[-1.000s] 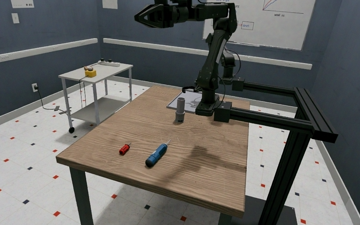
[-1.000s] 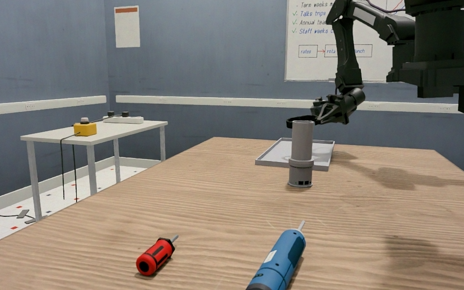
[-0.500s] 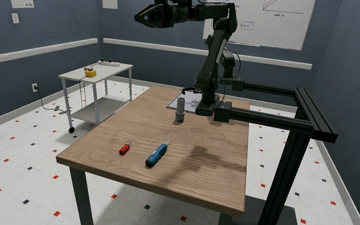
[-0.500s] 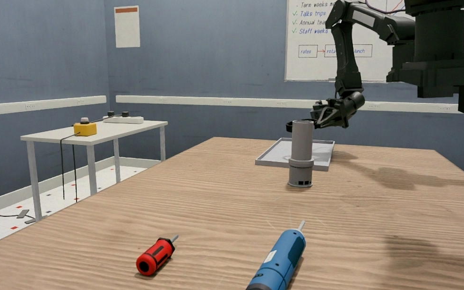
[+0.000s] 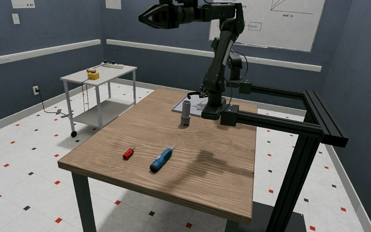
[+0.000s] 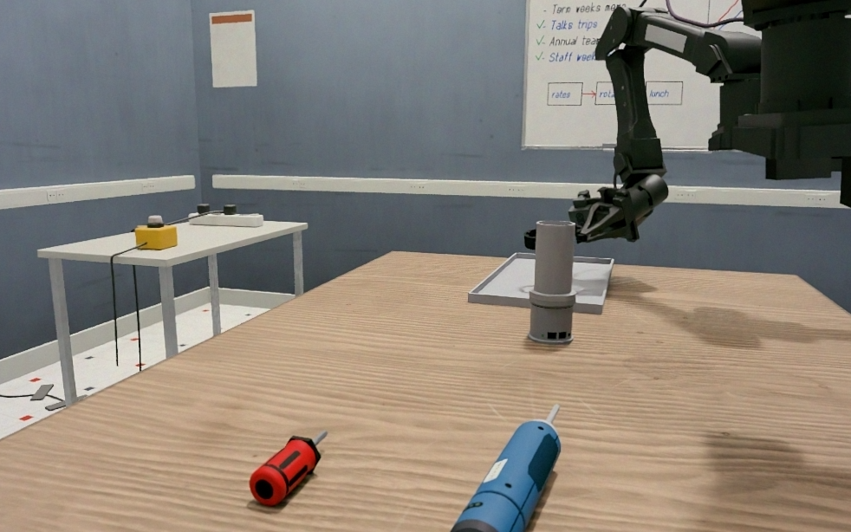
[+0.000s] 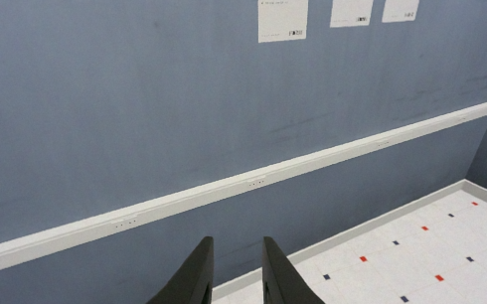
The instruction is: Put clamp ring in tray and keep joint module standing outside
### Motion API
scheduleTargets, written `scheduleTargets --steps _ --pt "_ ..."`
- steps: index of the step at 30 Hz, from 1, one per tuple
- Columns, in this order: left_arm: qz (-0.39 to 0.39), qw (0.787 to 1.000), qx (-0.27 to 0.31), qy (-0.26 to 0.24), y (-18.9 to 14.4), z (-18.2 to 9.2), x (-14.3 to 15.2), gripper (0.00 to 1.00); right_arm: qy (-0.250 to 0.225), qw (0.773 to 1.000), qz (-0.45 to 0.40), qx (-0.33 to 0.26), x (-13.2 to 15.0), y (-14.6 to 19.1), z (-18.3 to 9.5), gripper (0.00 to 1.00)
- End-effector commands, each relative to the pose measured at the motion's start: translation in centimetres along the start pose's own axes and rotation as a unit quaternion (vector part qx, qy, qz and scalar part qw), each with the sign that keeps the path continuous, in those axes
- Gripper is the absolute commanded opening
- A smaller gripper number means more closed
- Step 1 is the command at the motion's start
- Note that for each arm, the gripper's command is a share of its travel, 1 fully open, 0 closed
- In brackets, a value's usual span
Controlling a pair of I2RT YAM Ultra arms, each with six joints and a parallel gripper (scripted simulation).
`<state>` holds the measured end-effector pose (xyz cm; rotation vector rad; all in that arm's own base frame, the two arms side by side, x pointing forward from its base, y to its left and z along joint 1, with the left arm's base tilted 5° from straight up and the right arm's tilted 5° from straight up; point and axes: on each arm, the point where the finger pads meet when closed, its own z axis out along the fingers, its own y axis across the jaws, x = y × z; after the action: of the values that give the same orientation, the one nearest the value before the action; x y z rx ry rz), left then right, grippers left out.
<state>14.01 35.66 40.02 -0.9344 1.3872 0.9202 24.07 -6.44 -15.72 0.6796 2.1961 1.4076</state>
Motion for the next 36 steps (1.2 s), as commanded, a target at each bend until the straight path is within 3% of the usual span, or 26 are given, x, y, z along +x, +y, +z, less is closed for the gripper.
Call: scheduleTargets --steps 1,6,11,12,14,23,28,29,36 --pt "-0.006 0.999 -0.009 -0.036 0.4 -0.7 -2.4 0.20 -0.016 1.000 -0.009 -0.015 -0.9 -0.1 0.4 0.06" --pt "-0.006 0.999 -0.009 -0.036 0.4 -0.7 -2.4 0.20 -0.011 1.000 0.002 -0.018 0.0 -0.1 0.7 0.06" --pt "-0.006 0.999 -0.009 -0.036 0.4 -0.7 -2.4 0.20 -0.015 1.000 -0.009 -0.015 -0.9 -0.6 0.6 0.06" --pt "-0.006 0.999 -0.009 -0.036 0.4 -0.7 -2.4 0.20 -0.010 1.000 0.005 -0.019 0.2 -0.3 0.9 0.06" --pt "-0.006 0.999 -0.009 -0.036 0.4 -0.7 -2.4 0.20 -0.015 1.000 -0.008 -0.015 -0.8 -1.0 0.8 0.06" --pt "-0.006 0.999 -0.009 -0.036 0.4 -0.7 -2.4 0.20 -0.012 1.000 0.004 -0.019 0.1 -1.4 1.3 0.06" --pt "-0.006 0.999 -0.009 -0.036 0.4 -0.7 -2.4 0.20 -0.015 1.000 -0.008 -0.016 -0.8 -2.0 1.3 0.06" --pt "-0.006 0.999 -0.009 -0.036 0.4 -0.7 -2.4 0.20 -0.011 1.000 0.005 -0.019 0.2 -1.7 1.5 0.06" --pt "-0.006 0.999 -0.009 -0.036 0.4 -0.7 -2.4 0.20 -0.015 1.000 -0.008 -0.016 -0.8 -2.9 1.7 0.06"
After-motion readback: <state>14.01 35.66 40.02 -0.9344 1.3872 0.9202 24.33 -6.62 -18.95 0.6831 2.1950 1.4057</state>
